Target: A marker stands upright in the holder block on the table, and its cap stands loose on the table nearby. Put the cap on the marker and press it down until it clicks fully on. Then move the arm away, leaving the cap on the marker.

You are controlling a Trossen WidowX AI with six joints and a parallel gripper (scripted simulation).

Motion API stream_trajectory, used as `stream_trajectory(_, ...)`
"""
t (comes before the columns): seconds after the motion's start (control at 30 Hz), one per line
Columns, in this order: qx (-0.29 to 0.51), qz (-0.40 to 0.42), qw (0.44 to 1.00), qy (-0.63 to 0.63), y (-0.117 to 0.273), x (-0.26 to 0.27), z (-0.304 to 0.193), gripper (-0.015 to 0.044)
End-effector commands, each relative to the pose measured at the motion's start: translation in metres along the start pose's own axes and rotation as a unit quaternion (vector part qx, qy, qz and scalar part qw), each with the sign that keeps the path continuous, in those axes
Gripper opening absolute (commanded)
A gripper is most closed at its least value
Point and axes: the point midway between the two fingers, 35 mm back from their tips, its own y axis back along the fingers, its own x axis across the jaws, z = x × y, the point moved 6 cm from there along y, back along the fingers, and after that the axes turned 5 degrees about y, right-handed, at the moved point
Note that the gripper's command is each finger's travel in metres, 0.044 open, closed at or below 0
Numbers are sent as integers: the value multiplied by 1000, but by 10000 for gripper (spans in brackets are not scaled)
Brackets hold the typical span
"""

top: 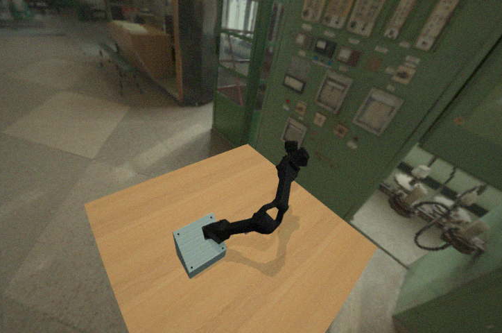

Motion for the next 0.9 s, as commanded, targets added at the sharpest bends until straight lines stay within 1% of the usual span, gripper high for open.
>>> stream_trajectory(0.0,48,-87,994,48,-15,-45,-16,253)
stream_trajectory(0.13,111,-177,973,99,-23,-98,-32,253)
stream_trajectory(0.27,188,-261,934,152,-22,-152,-50,253)
stream_trajectory(0.43,295,-343,866,213,-9,-215,-70,253)
stream_trajectory(0.6,407,-394,781,265,14,-268,-88,253)
stream_trajectory(0.67,422,-398,769,271,18,-274,-90,253)
stream_trajectory(0.87,422,-398,769,271,16,-276,-91,253)
